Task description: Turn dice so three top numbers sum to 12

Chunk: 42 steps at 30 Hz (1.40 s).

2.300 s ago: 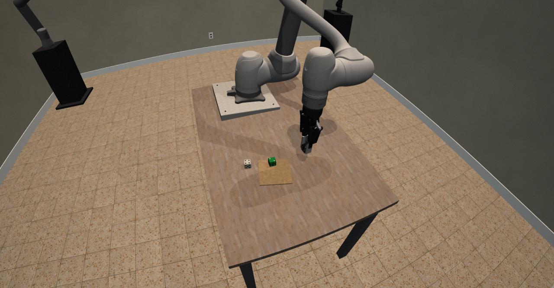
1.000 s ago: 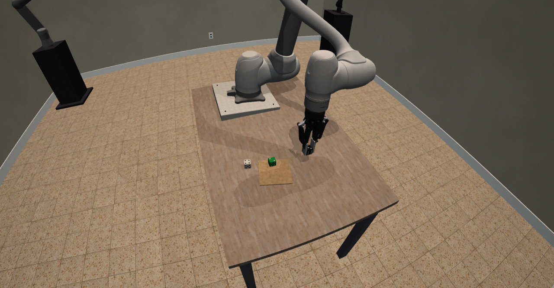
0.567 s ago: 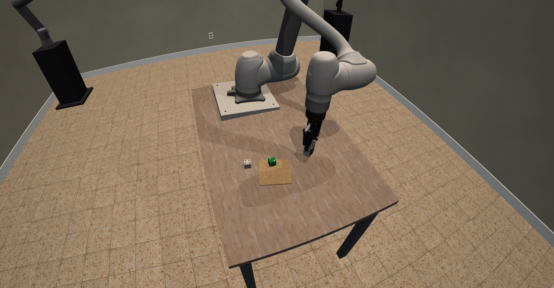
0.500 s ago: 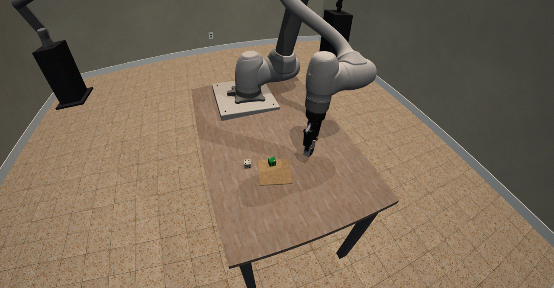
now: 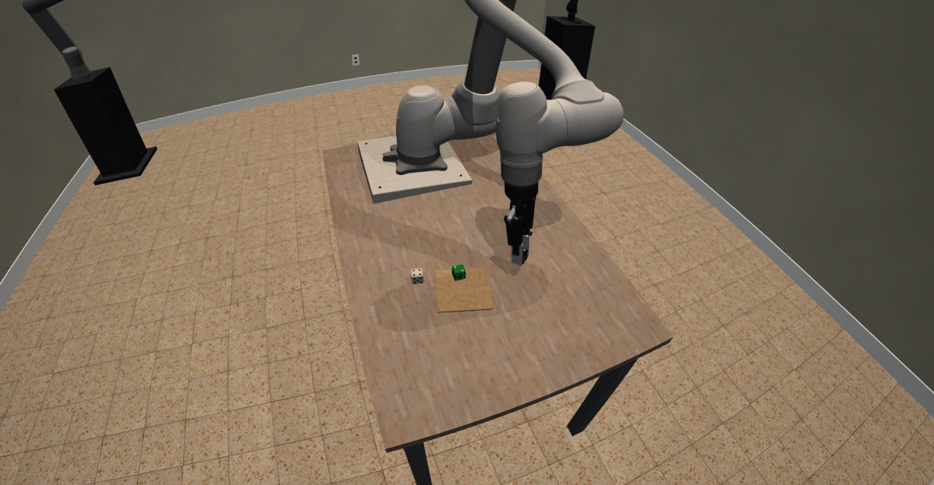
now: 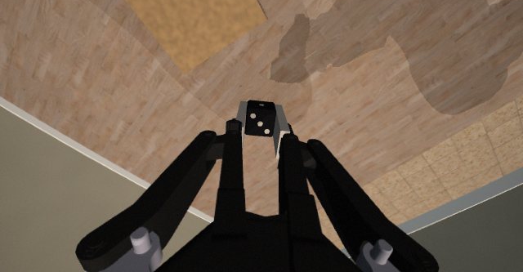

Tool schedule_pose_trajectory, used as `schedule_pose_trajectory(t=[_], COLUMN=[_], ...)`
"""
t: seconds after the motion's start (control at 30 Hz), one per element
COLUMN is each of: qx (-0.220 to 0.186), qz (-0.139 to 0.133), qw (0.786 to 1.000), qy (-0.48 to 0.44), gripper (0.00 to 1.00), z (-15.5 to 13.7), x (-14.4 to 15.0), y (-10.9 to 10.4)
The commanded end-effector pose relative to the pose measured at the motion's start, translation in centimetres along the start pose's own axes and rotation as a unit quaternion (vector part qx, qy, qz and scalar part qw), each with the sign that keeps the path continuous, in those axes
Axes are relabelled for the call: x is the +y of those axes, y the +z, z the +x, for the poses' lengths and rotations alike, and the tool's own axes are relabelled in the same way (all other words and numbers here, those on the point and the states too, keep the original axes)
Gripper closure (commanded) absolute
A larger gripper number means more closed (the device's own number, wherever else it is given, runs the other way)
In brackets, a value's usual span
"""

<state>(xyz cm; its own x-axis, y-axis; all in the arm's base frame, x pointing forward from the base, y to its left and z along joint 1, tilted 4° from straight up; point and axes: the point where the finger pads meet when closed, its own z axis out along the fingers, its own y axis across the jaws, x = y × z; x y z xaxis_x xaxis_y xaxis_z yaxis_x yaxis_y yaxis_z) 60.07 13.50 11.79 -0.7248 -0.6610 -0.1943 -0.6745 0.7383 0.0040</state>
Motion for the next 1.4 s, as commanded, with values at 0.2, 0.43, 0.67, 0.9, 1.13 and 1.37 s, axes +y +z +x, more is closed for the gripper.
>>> schedule_pose_trajectory(t=[0.2,0.43,0.67,0.9,1.13,1.37], qx=[-0.153,-0.232,-0.305,-0.379,-0.427,-0.46], qz=[-0.011,-0.013,-0.013,-0.013,-0.014,-0.01], qw=[0.988,0.973,0.952,0.926,0.904,0.888], qy=[-0.003,-0.003,-0.002,-0.001,-0.001,0.0], gripper=[0.84,0.84,0.84,0.84,0.84,0.84], z=[0.4,0.8,1.1,1.4,1.6,1.8], x=[0.4,0.5,0.4,0.4,0.4,0.3], y=[0.3,0.5,0.6,0.7,0.9,0.9])
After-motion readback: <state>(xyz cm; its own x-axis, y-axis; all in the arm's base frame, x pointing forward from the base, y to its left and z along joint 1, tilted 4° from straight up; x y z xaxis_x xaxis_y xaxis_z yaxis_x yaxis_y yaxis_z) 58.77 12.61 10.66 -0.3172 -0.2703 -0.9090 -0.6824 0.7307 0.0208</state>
